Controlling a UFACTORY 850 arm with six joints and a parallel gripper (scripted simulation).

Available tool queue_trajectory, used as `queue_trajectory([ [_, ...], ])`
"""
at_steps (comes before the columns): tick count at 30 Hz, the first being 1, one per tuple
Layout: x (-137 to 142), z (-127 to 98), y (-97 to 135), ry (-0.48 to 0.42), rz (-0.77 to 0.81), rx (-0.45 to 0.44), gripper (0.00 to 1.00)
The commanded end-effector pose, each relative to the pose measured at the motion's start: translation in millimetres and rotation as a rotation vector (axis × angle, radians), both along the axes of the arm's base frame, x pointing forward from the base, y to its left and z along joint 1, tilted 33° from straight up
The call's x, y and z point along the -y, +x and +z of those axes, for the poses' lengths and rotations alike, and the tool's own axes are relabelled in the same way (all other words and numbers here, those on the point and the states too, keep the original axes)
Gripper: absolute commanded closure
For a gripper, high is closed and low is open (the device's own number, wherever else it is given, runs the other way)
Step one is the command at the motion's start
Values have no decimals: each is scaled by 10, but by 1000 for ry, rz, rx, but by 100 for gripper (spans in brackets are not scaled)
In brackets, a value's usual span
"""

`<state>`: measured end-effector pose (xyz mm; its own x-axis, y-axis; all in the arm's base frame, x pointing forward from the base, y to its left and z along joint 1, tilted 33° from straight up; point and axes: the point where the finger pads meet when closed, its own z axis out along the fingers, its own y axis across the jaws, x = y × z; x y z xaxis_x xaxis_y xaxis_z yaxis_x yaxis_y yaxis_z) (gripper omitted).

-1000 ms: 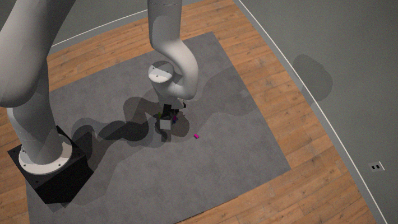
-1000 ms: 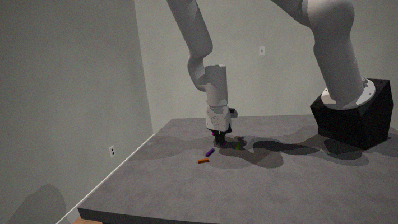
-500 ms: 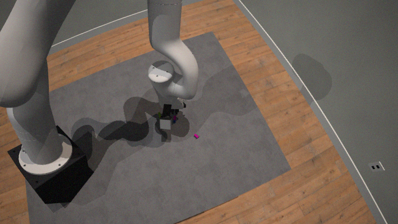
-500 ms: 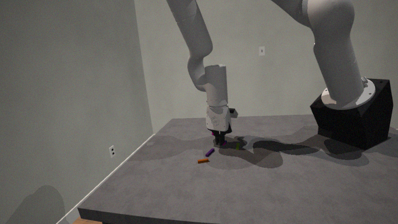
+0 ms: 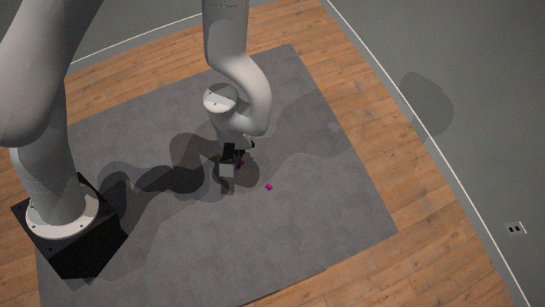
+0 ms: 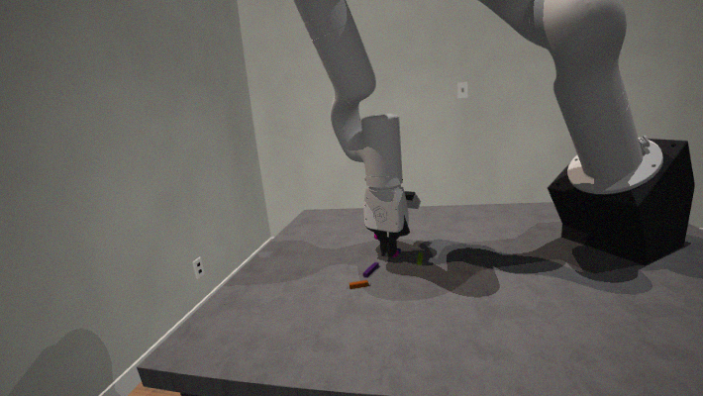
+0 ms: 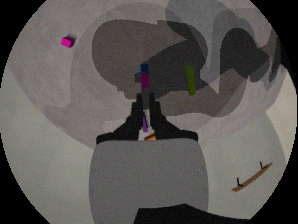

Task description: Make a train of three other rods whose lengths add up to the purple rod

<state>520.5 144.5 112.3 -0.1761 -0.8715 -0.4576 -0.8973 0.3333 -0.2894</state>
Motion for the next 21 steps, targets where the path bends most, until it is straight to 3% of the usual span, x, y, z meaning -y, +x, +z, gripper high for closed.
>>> queue_trajectory([
  [1, 1, 5, 4, 0, 0, 1, 96],
  [21, -24, -53, 32, 0, 0, 1, 96],
])
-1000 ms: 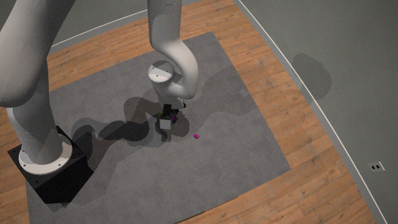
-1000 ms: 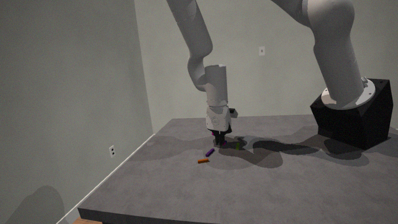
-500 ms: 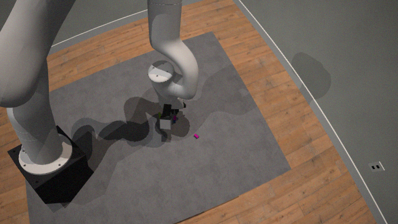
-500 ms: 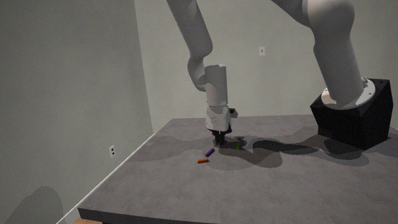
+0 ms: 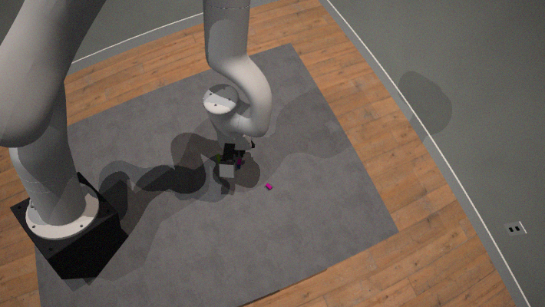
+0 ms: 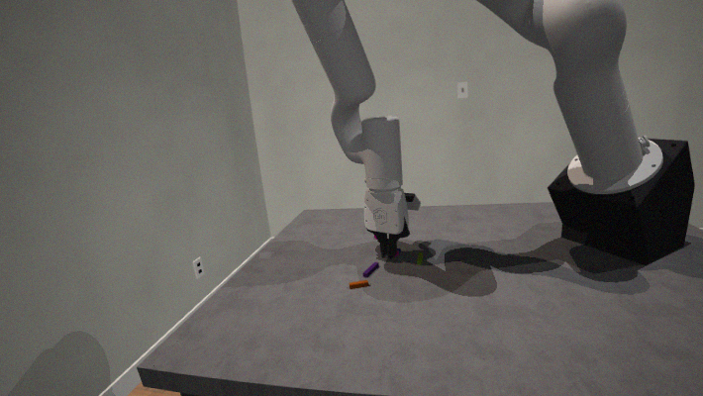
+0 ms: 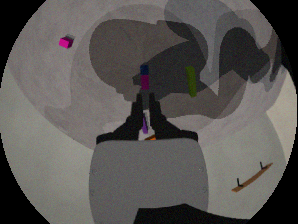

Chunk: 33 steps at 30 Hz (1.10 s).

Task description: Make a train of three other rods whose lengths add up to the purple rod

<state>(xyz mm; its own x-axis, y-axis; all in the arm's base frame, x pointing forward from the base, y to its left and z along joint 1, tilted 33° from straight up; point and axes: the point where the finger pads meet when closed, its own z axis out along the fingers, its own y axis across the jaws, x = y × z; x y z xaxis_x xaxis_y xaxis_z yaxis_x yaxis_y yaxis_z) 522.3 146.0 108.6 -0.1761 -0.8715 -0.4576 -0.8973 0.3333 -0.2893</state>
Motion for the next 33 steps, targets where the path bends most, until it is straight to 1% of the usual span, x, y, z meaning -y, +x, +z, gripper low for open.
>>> queue_trajectory([
  [1, -11, -24, 18, 0, 0, 1, 96],
  [11, -27, -60, 35, 0, 0, 1, 96],
  [33, -27, -61, 36, 0, 0, 1, 96],
])
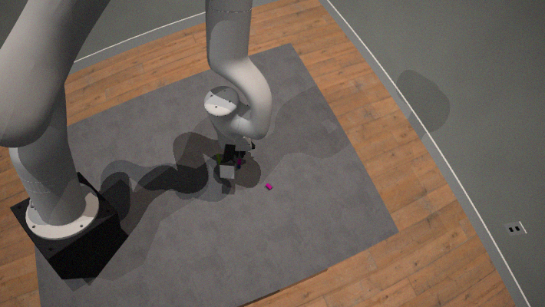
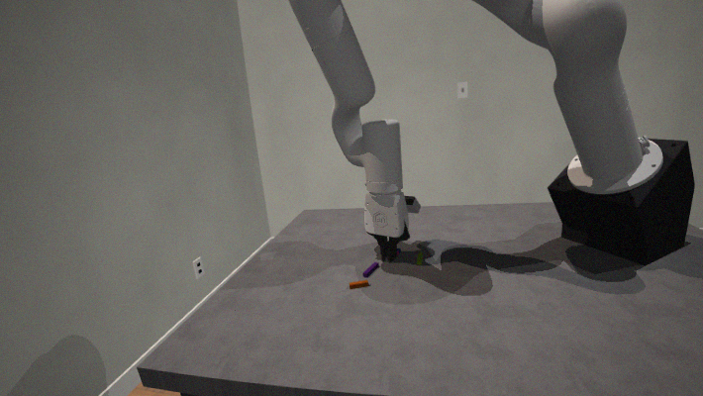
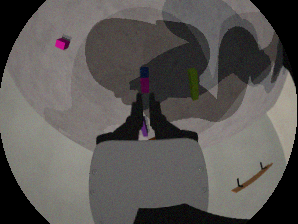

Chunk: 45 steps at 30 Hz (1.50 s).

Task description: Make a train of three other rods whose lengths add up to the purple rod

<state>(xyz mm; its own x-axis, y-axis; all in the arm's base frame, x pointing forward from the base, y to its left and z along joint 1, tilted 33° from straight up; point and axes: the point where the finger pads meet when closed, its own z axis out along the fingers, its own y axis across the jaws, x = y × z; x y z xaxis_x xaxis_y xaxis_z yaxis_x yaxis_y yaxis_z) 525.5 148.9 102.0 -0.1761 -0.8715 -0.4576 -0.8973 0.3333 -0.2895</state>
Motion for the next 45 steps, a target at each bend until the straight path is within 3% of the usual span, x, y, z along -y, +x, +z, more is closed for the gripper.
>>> queue_trajectory([
  [1, 1, 5, 4, 0, 0, 1, 96],
  [14, 1, 5, 4, 0, 0, 1, 96],
  [29, 1, 5, 4, 0, 0, 1, 76],
  [45, 27, 66, -26, 0, 0, 1, 76],
])
